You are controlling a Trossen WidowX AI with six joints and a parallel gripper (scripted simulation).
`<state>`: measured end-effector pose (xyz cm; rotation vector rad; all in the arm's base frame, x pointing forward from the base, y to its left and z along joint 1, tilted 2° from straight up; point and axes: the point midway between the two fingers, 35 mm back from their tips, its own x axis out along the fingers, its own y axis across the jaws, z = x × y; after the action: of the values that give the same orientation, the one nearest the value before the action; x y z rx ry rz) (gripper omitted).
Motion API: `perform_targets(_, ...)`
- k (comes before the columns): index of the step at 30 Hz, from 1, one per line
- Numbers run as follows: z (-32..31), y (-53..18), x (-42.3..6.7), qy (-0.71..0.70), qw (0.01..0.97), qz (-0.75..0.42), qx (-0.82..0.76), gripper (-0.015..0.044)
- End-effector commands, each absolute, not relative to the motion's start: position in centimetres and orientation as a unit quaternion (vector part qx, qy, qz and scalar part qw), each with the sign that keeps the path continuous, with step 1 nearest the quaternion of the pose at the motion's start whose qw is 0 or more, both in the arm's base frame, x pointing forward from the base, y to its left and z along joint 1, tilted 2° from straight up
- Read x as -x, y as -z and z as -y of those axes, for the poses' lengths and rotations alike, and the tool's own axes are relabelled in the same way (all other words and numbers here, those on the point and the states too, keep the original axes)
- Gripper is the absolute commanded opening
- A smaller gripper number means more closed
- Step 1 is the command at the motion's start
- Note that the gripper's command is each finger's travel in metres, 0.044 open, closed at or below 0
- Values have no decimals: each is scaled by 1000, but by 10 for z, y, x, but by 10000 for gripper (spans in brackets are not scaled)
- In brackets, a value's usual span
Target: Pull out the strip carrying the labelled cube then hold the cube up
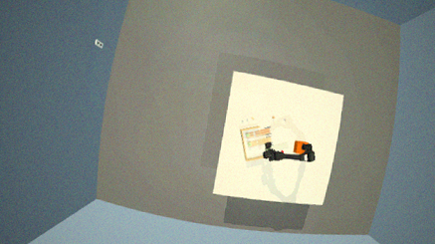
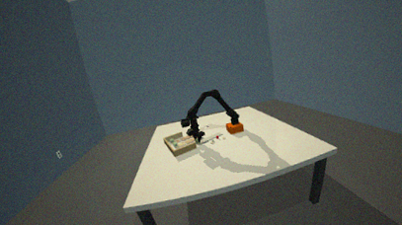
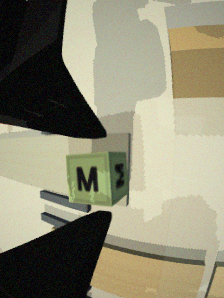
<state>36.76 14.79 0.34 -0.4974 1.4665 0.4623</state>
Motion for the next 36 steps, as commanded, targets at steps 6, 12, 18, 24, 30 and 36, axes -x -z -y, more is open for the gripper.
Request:
perform_targets(6, -147, 5, -367, -205, 689, -659, 223, 250)
perform_targets(12, -147, 2, -367, -207, 689, -658, 223, 132)
perform_targets(18, -147, 2, -367, -207, 689, -658, 223, 92)
perform_targets(24, -144, -5, -358, -206, 689, -658, 223, 0)
perform_targets(30, -136, -21, -337, -206, 688, -659, 223, 0)
perform_targets(36, -128, -34, -315, -205, 687, -660, 223, 0)
